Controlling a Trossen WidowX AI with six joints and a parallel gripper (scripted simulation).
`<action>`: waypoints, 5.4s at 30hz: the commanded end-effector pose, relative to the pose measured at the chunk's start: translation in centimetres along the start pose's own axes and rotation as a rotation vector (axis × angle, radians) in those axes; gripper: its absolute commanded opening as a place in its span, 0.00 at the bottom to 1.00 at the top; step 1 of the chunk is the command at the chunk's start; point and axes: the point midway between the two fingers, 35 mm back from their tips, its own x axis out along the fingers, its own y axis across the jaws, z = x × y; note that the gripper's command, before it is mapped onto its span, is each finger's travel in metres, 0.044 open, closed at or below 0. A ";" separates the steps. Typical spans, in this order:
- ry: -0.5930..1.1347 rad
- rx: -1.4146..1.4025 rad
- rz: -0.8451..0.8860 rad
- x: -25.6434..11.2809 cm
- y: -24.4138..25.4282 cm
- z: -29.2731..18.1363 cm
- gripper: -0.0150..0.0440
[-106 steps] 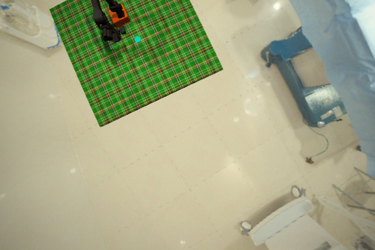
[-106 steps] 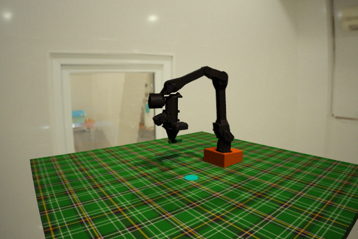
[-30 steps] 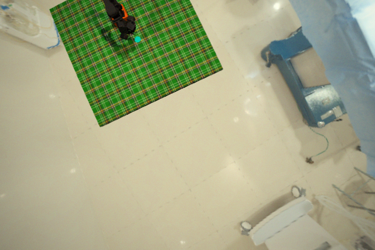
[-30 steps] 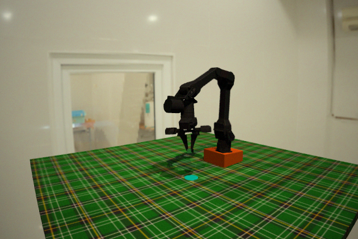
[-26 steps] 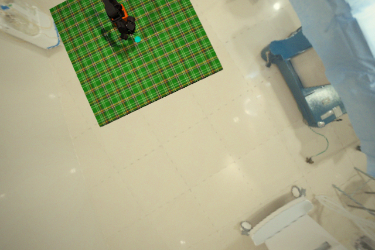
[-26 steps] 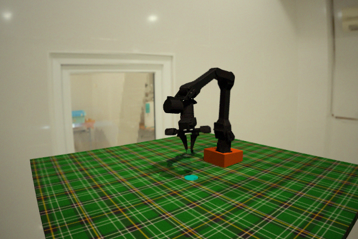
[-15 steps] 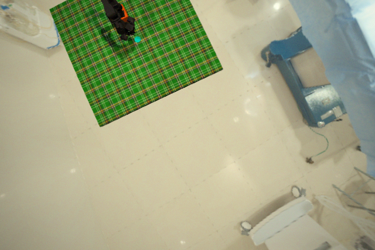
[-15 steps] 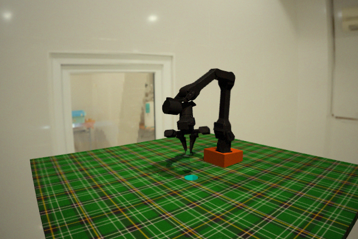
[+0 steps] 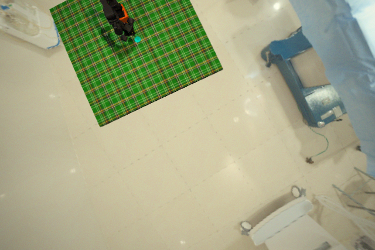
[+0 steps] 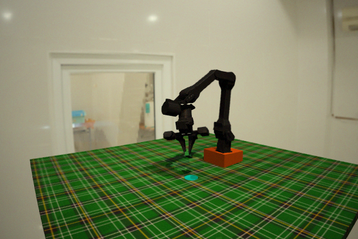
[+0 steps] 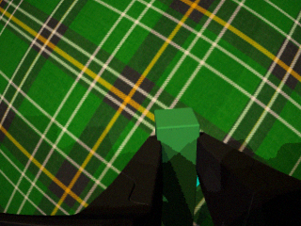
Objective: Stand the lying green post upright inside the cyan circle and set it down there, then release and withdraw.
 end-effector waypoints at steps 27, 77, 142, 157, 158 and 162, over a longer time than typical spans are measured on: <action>-0.217 0.017 0.038 0.5 -0.7 -0.3 0.29; -0.581 -0.016 0.049 -0.6 -1.1 -1.1 0.29; -0.991 -0.184 0.000 -3.5 1.2 -3.8 0.29; -1.010 -0.196 -0.004 -3.7 1.4 -4.0 0.29; -1.010 -0.196 -0.004 -3.7 1.4 -4.0 0.29; -1.010 -0.196 -0.004 -3.7 1.4 -4.0 0.29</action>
